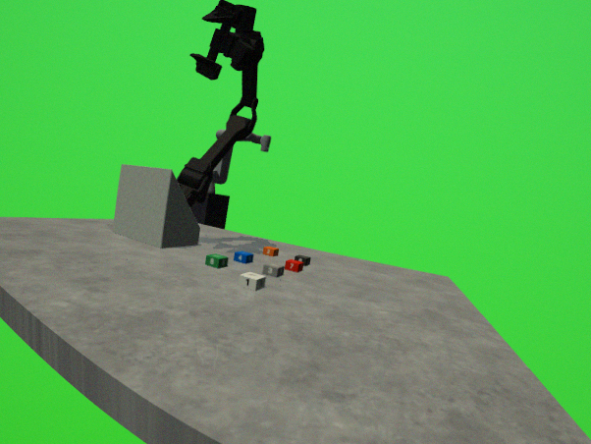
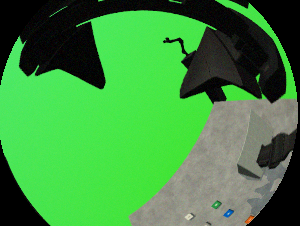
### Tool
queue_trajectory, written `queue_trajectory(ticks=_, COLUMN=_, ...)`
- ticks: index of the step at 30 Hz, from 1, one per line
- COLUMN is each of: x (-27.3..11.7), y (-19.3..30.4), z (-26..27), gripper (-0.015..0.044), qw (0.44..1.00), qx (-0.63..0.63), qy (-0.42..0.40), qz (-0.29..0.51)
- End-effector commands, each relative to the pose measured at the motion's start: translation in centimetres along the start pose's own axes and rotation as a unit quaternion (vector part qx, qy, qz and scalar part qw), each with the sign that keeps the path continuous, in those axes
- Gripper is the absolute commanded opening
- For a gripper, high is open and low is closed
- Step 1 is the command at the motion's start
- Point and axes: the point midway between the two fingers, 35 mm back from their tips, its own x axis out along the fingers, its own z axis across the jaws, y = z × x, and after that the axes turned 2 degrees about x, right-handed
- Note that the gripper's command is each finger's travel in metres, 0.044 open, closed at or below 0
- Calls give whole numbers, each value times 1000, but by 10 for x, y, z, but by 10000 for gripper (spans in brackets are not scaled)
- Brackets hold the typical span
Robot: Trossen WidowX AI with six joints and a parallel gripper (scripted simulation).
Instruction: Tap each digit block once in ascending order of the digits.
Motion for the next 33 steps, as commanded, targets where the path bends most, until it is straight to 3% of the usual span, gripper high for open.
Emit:
queue_trajectory(ticks=1, x=48, y=-54, z=17, gripper=400, qw=994, qx=32, qy=-76, qz=-72)
queue_trajectory(ticks=10, x=118, y=-162, z=93, gripper=400, qw=940, qx=117, qy=-284, qz=-151)
queue_trajectory(ticks=19, x=145, y=-240, z=212, gripper=400, qw=823, qx=217, qy=-516, qz=-96)
queue_trajectory(ticks=33, x=145, y=-241, z=214, gripper=400, qw=820, qx=219, qy=-521, qz=-94)
